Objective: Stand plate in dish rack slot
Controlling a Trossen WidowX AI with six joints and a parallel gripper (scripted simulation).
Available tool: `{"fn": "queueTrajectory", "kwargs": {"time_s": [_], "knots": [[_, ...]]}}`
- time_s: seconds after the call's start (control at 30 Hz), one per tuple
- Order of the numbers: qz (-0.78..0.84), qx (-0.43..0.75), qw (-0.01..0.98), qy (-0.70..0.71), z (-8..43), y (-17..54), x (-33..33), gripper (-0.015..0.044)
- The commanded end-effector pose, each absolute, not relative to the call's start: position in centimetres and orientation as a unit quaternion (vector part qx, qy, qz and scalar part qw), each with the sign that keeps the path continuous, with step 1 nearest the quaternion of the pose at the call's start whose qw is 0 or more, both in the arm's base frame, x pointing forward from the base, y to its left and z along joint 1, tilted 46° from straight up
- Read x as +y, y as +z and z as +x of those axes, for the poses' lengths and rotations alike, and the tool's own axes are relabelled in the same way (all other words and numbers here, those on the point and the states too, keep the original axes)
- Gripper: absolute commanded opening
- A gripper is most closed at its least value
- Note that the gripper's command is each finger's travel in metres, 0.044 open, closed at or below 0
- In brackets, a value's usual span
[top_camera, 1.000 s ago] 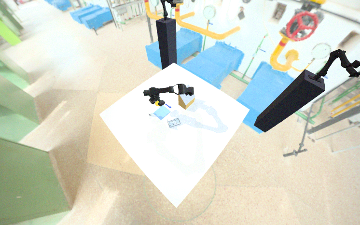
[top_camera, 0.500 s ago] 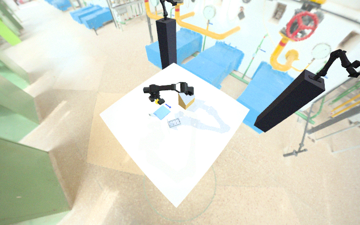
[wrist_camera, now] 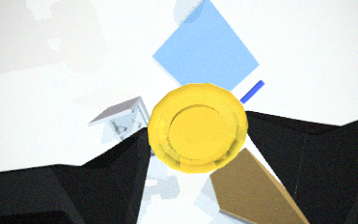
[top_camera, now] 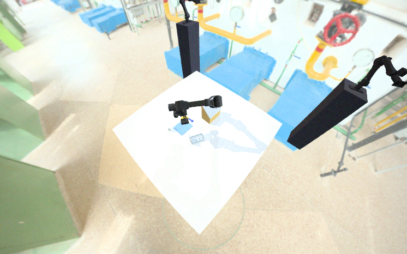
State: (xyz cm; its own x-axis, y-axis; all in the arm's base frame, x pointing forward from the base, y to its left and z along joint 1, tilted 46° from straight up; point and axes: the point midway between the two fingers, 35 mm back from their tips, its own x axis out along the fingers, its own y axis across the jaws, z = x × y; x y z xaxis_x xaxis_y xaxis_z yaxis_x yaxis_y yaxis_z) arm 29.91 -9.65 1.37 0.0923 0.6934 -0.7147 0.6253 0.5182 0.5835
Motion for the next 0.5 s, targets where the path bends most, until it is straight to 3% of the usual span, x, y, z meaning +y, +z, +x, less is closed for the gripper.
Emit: {"fn": "queueTrajectory", "kwargs": {"time_s": [0.0, 0.47], "knots": [[0.528, 0.673, 0.518, -0.016, 29.6, 3.2, -8.0, 0.0], [0.639, 0.649, 0.374, -0.176, 27.8, 8.0, -2.8, 0.0]]}}
